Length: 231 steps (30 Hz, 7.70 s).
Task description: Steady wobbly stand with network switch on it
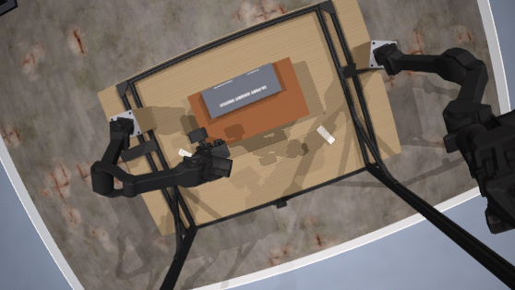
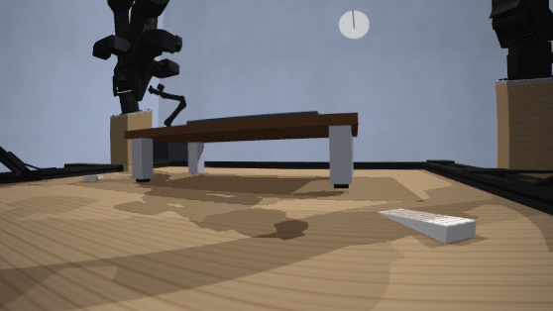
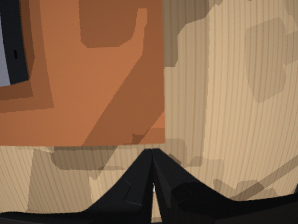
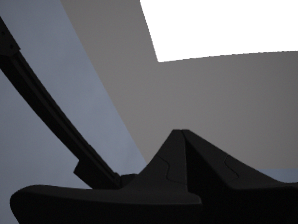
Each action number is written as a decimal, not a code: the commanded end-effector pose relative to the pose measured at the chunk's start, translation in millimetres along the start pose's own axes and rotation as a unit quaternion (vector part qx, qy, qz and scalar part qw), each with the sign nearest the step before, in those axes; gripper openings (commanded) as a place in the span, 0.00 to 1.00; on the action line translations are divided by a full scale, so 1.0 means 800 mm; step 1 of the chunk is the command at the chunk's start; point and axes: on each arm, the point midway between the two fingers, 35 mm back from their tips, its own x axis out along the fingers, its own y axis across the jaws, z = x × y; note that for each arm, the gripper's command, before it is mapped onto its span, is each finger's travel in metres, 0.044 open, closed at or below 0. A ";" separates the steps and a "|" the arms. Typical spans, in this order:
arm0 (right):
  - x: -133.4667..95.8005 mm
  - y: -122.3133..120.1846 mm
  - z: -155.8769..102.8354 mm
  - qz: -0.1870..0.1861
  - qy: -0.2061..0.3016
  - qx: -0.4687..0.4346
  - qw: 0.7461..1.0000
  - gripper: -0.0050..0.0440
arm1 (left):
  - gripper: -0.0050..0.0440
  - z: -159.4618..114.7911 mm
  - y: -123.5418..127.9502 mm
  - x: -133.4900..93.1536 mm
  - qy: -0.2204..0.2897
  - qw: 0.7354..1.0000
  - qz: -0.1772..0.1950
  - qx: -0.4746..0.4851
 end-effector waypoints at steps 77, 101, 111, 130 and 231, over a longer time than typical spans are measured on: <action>-0.637 0.024 -0.551 -0.071 0.896 0.116 0.423 0.10 | 0.10 0.000 0.000 0.000 0.000 1.000 0.000 0.000; -0.837 0.052 -0.511 -0.108 0.965 0.133 0.197 0.10 | 0.10 0.000 0.000 0.000 0.000 1.000 0.000 0.000; -0.854 0.056 -0.519 -0.108 0.965 0.133 0.197 0.10 | 0.10 0.000 0.000 0.000 0.000 1.000 0.000 0.000; -0.857 0.057 -0.521 -0.108 0.965 0.133 0.197 0.10 | 0.10 0.000 0.000 0.000 0.000 1.000 0.000 0.000; -0.781 0.038 -0.485 -0.107 0.964 0.134 0.202 0.10 | 0.59 0.144 -0.192 -0.487 -0.629 0.708 -0.246 0.204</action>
